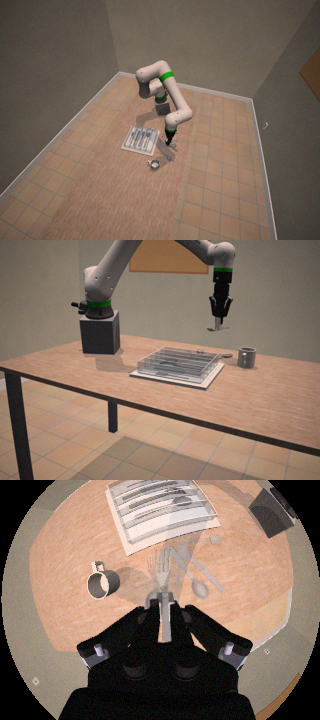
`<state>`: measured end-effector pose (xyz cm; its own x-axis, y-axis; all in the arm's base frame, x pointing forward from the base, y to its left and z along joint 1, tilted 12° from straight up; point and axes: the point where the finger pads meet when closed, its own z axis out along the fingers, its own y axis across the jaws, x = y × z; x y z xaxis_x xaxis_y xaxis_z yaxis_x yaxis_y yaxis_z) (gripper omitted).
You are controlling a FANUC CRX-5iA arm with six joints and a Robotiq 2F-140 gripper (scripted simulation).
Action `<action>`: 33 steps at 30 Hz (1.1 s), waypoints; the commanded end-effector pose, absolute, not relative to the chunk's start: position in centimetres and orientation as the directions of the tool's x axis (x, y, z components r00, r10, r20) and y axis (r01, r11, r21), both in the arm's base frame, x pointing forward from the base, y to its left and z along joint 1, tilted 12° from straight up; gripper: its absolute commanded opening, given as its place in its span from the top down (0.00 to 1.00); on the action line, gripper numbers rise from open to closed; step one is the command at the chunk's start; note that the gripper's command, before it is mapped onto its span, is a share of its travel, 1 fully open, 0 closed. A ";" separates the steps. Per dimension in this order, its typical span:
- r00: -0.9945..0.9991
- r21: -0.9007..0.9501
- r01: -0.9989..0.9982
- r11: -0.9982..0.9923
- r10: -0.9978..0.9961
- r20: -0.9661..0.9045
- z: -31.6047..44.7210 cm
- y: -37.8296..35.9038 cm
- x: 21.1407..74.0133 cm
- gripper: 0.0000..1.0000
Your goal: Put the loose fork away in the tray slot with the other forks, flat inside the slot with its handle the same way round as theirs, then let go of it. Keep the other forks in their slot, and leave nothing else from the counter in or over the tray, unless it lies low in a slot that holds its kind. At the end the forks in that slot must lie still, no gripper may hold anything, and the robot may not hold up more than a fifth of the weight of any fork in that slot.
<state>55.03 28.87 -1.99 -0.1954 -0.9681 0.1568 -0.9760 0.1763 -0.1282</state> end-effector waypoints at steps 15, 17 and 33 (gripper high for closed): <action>-0.195 -0.129 -0.976 0.176 -0.968 0.157 1.5 7.9 53.2 0.98; -0.195 -0.129 -0.976 0.176 -0.968 0.157 2.1 4.1 52.5 0.98; -0.509 -0.174 -0.855 0.489 -0.854 0.105 3.4 -2.4 51.6 0.98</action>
